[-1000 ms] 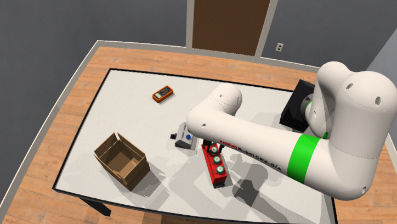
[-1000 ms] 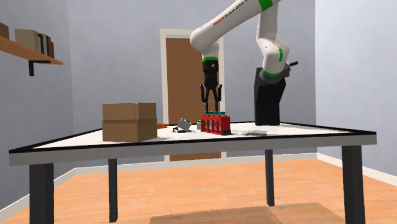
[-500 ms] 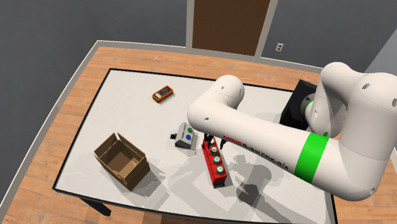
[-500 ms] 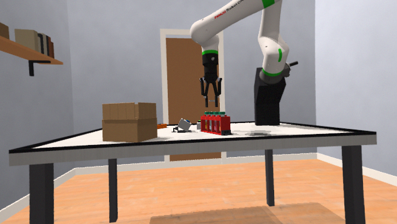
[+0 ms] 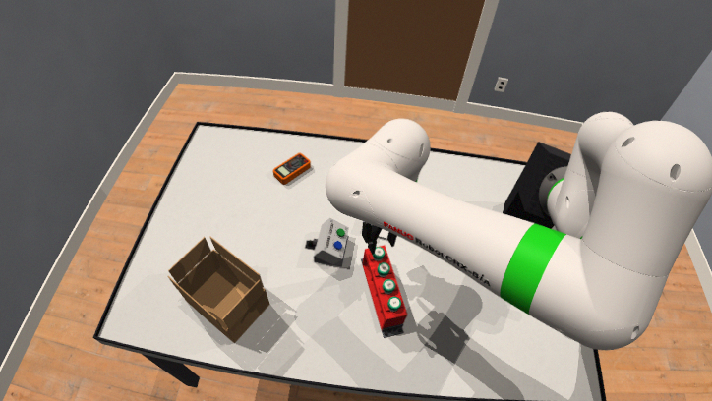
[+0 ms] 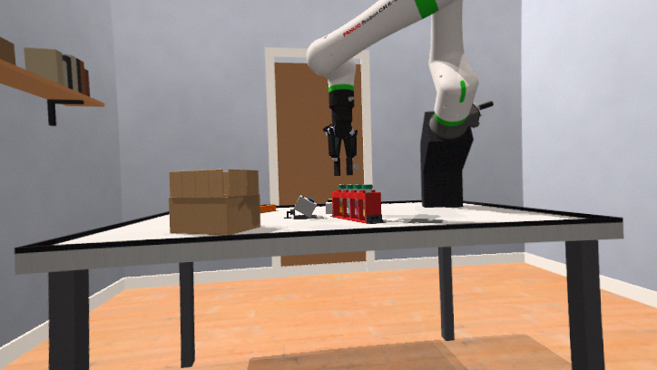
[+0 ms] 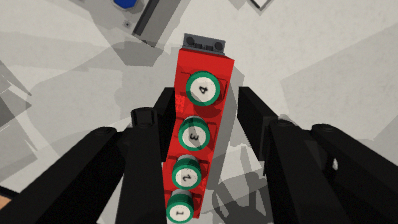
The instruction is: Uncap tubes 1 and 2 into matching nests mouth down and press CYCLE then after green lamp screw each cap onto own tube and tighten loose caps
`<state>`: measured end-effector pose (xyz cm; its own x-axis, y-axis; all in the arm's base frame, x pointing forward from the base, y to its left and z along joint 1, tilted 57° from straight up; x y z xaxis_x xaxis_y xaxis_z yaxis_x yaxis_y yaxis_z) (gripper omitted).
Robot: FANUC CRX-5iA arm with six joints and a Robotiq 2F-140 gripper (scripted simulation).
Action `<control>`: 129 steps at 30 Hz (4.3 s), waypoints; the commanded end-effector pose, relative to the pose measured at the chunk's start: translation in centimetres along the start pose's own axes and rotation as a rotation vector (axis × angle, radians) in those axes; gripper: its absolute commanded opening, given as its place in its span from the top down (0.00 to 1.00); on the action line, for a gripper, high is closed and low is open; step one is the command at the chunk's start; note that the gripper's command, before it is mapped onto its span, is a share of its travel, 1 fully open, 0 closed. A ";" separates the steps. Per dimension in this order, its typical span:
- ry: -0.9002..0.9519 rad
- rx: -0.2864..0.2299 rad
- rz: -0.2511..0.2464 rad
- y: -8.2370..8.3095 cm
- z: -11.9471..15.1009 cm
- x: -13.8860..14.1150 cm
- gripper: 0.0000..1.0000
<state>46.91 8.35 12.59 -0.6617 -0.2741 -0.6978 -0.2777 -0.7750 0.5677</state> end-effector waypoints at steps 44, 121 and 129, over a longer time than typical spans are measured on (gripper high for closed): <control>0.063 -0.021 -0.027 -4.4 -0.4 0.0 0.59; -0.426 -0.027 -0.021 -0.3 -0.5 0.1 0.59; -0.584 -0.029 -0.019 0.0 -3.8 -0.6 0.90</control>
<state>48.07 7.55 11.93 -0.9182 0.0600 -0.3916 -0.2809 -0.7957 0.5366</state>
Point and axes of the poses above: the point where the finger pads meet when closed, its own y axis back along the fingers, its own x axis across the jaws, z = x × y, the point moved 4 cm from there along y, back along the fingers, and after that the axes turned 10 degrees about y, right-handed, at the moved point
